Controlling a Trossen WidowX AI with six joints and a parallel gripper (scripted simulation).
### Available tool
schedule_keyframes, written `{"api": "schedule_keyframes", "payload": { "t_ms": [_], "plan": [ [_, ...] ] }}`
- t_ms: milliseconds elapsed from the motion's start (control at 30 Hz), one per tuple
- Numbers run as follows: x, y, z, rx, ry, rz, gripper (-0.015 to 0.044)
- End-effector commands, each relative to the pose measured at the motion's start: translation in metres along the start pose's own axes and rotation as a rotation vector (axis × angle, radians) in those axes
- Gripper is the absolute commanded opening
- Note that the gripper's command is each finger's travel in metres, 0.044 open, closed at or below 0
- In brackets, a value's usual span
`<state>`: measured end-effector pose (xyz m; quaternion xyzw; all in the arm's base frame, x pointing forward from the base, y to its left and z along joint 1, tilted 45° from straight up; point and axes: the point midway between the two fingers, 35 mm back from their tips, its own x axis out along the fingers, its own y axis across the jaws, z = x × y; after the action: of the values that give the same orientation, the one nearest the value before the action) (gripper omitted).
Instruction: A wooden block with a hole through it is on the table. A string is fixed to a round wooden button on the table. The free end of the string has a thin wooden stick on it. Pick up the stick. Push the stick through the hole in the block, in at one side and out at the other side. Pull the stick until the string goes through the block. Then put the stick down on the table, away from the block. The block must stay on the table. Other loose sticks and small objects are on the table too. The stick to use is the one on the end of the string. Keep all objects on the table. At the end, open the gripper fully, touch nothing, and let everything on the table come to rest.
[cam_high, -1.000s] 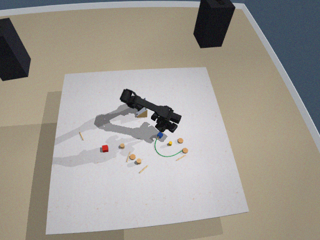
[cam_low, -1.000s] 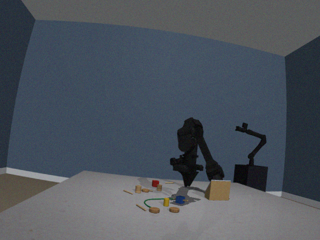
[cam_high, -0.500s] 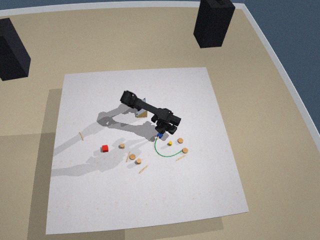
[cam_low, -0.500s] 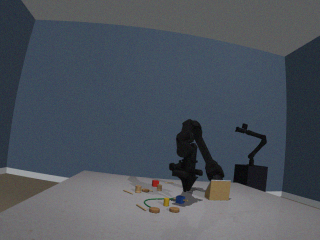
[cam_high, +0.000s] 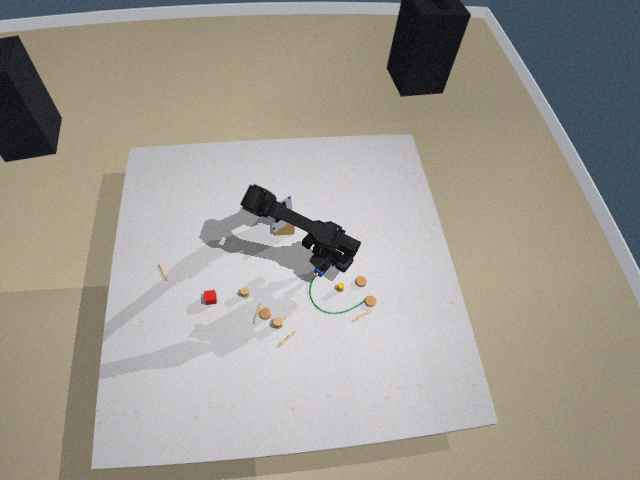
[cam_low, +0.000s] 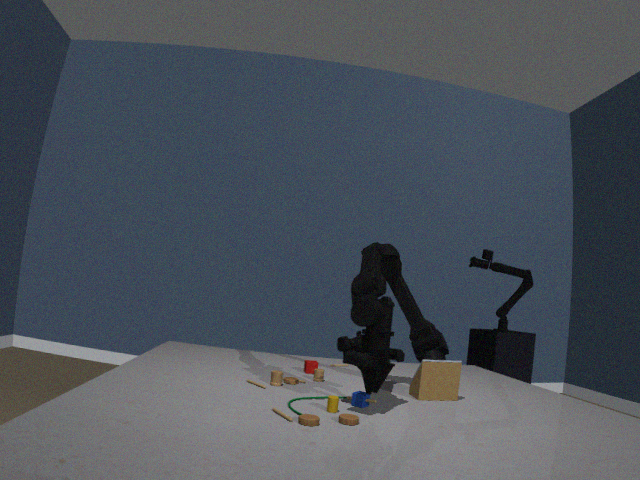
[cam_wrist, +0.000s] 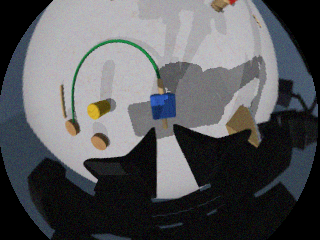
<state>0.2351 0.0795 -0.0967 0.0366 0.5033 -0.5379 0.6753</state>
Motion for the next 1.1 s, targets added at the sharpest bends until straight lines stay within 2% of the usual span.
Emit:
{"api": "schedule_keyframes", "payload": {
  "t_ms": [0, 533, 700, 1067],
  "plan": [
    [0.009, -0.001, 0.000, -0.008, -0.003, -0.006, 0.0124],
    [0.025, -0.004, 0.000, -0.007, -0.005, -0.007, 0.0124],
    [0.024, -0.003, 0.000, -0.001, -0.001, -0.006, 0.0000],
    [0.025, -0.003, -0.002, 0.000, -0.047, -0.007, 0.0000]
  ]
}}
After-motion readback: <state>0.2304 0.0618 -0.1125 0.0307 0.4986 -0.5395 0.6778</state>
